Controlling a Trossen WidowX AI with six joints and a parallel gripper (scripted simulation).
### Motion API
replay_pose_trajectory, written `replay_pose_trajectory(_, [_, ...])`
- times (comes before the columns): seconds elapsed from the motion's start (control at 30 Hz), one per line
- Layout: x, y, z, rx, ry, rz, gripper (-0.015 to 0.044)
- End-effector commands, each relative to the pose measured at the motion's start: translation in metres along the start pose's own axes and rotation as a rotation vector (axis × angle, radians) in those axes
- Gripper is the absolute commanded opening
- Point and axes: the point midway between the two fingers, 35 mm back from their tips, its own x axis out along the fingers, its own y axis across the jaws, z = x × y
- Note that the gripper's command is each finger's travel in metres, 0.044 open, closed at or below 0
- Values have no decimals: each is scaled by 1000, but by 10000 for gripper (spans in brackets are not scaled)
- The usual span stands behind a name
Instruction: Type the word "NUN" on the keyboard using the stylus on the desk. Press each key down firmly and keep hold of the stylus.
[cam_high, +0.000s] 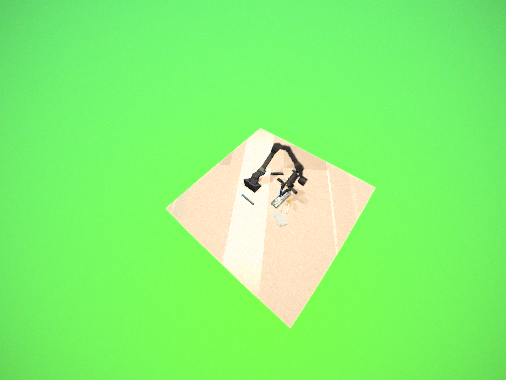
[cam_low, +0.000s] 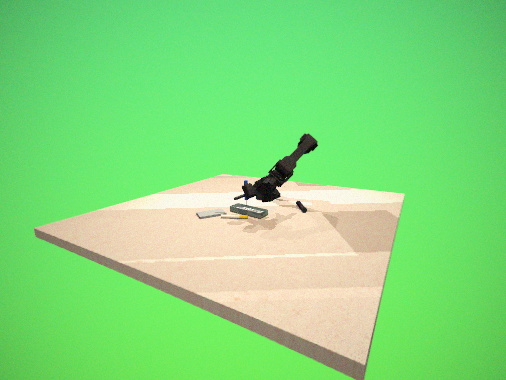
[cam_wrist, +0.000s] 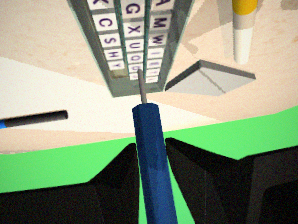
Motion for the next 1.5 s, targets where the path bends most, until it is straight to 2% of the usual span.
replay_pose_trajectory(0.0, [4, 1, 4, 4, 4, 5, 0])
replay_pose_trajectory(0.07, [4, 1, 4, 4, 4, 5, 0])
replay_pose_trajectory(0.17, [6, 0, 5, 4, 4, 5, 79])
replay_pose_trajectory(0.2, [6, 0, 5, 4, 4, 5, 81])
replay_pose_trajectory(1.47, [15, 0, 20, 4, 3, 5, 81])
